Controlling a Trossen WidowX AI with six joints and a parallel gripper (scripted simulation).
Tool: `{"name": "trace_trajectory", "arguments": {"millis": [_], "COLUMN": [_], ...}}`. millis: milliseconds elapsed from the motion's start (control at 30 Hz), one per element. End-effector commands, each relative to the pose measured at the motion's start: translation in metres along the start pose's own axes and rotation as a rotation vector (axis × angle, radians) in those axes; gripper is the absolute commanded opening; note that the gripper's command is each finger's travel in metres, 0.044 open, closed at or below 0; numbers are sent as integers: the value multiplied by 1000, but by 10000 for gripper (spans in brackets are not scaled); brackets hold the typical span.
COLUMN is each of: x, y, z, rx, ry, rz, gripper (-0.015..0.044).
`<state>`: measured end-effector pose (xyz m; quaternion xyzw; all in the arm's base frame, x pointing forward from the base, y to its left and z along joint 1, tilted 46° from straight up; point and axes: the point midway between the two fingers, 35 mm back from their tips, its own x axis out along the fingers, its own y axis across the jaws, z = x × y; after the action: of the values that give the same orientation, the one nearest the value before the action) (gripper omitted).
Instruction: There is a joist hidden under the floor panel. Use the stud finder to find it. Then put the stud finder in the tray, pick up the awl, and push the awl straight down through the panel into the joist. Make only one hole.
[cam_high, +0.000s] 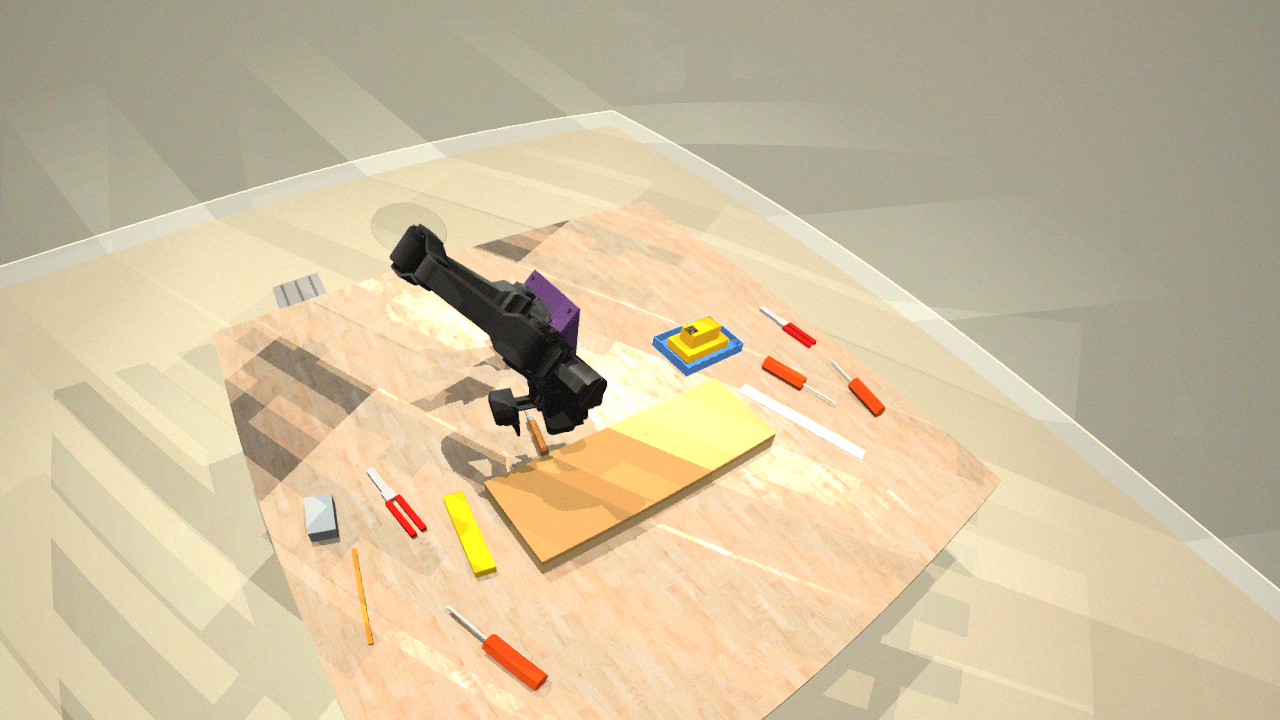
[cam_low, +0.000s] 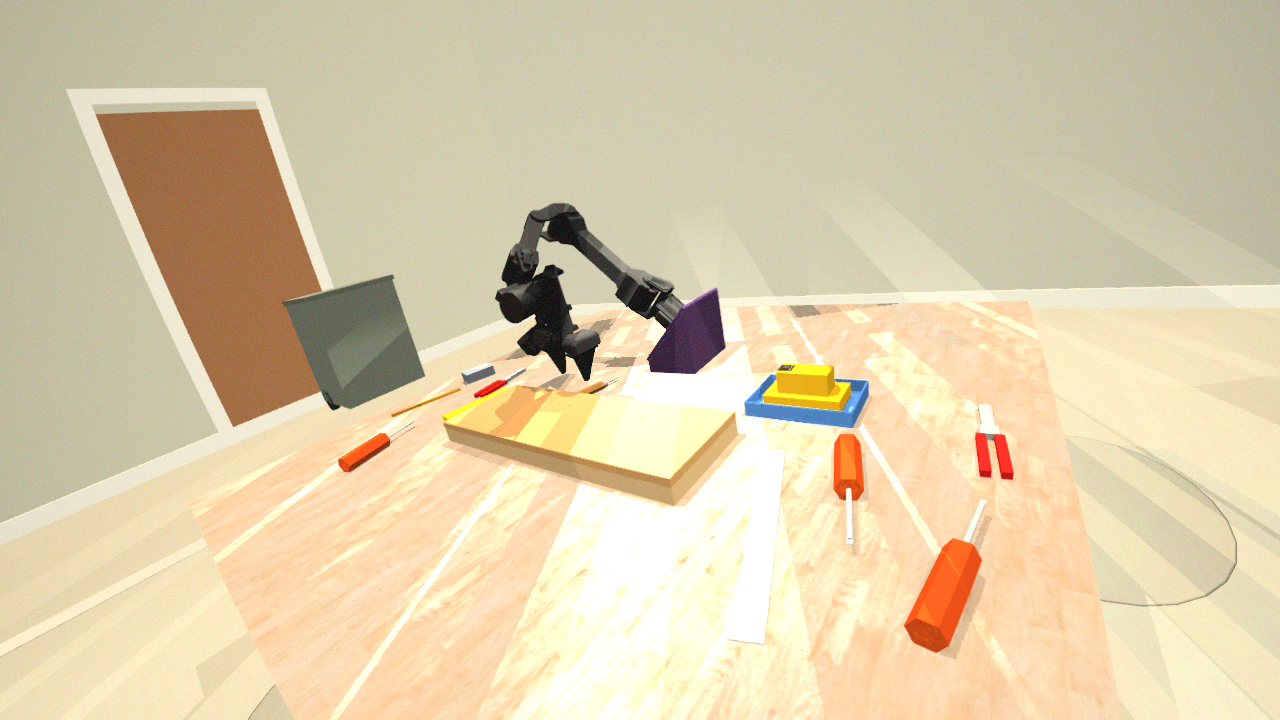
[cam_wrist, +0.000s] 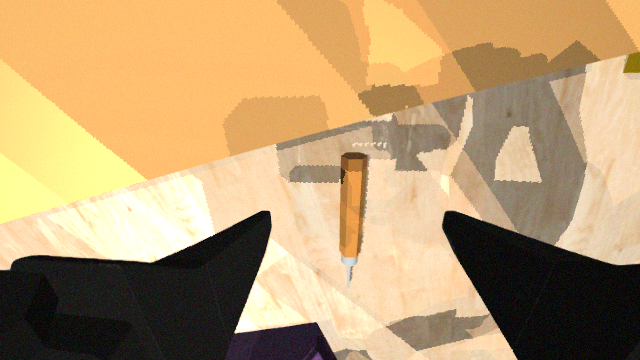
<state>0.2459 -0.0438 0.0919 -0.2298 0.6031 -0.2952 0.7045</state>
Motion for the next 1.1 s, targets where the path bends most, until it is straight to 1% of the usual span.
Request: {"name": "trace_trajectory", "arguments": {"millis": [0,833,1000,1067], "x": [4,44,46,46], "y": [0,-1,-1,-1], "z": [3,6,6,6], "rx": [0,0,0,0], "ry": [-5,-6,-6,-6], "rz": [-1,-3,-4,-4], "gripper": [440,440,440,387]}}
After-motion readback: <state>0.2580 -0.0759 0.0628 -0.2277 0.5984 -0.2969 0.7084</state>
